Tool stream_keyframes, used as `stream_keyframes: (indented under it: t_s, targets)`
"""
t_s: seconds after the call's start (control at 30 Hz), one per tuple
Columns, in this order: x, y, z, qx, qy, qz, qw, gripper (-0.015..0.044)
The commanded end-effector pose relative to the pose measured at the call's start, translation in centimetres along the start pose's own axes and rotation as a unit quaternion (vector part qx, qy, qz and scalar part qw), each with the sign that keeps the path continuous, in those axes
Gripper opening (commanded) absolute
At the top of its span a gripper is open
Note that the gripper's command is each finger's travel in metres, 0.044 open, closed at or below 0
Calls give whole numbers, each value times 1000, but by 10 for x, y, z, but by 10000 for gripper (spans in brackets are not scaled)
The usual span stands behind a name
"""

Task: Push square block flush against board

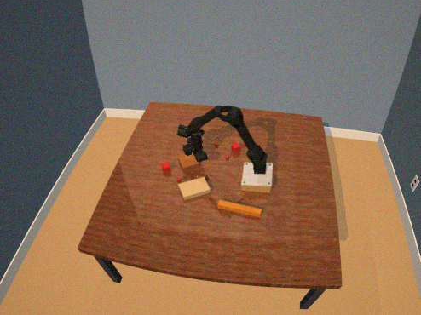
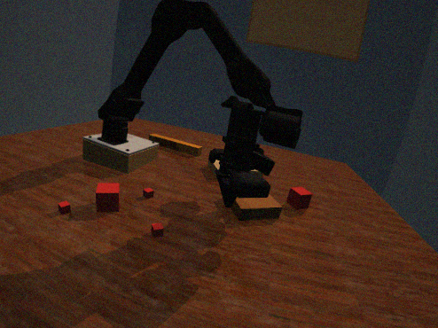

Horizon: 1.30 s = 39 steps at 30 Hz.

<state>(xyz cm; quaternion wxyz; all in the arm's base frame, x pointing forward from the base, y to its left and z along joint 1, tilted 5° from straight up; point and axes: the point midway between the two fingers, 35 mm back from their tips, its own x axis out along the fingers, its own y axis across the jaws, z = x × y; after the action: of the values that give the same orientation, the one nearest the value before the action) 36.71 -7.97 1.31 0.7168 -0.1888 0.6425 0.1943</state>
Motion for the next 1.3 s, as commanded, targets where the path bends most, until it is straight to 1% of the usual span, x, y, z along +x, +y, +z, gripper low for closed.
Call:
stream_keyframes:
  t_s: [0.0,0.3,1.27]
  targets:
    - [1,2,8,-1,-1,1,1000,0]
    - [1,3,16,-1,-2,1,1000,0]
    - [1,1,-30,-1,0,1,1000,0]
